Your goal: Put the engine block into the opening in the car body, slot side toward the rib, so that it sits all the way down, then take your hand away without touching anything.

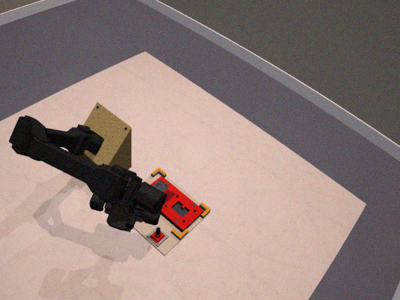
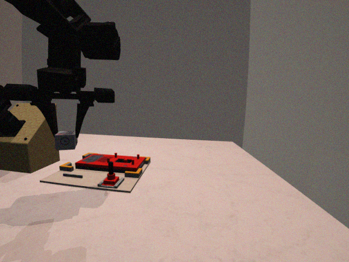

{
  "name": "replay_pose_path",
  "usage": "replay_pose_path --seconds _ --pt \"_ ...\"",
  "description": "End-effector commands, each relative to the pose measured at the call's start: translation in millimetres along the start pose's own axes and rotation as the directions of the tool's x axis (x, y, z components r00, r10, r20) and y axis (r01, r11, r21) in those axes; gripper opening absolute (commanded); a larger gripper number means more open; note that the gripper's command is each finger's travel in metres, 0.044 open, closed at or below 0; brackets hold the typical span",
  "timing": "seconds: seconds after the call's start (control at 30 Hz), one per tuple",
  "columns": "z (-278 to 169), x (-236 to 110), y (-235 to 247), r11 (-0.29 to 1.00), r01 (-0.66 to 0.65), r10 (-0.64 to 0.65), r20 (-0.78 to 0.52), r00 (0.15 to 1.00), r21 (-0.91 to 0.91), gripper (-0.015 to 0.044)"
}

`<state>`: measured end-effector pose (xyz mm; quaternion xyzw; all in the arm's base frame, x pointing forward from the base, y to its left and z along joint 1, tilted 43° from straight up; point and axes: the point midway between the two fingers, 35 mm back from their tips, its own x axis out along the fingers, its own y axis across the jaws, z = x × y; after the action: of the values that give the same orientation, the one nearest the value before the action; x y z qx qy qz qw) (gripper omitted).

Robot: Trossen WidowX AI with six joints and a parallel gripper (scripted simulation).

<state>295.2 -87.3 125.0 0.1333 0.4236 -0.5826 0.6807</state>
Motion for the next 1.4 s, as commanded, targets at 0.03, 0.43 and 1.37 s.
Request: replay_pose_path --seconds 0.03,0.43,1.37 --pt "-7.6 3.5 15.1 0.996 -0.006 0.006 -0.003 1.0 -0.084 0.0" --pt "-28.5 13.7 44.9 0.963 -0.009 0.008 -0.005 1.0 -0.27 0.0" --pt "-90.2 41.0 103.1 0.766 -0.011 0.009 -0.006 1.0 -0.643 0.0"
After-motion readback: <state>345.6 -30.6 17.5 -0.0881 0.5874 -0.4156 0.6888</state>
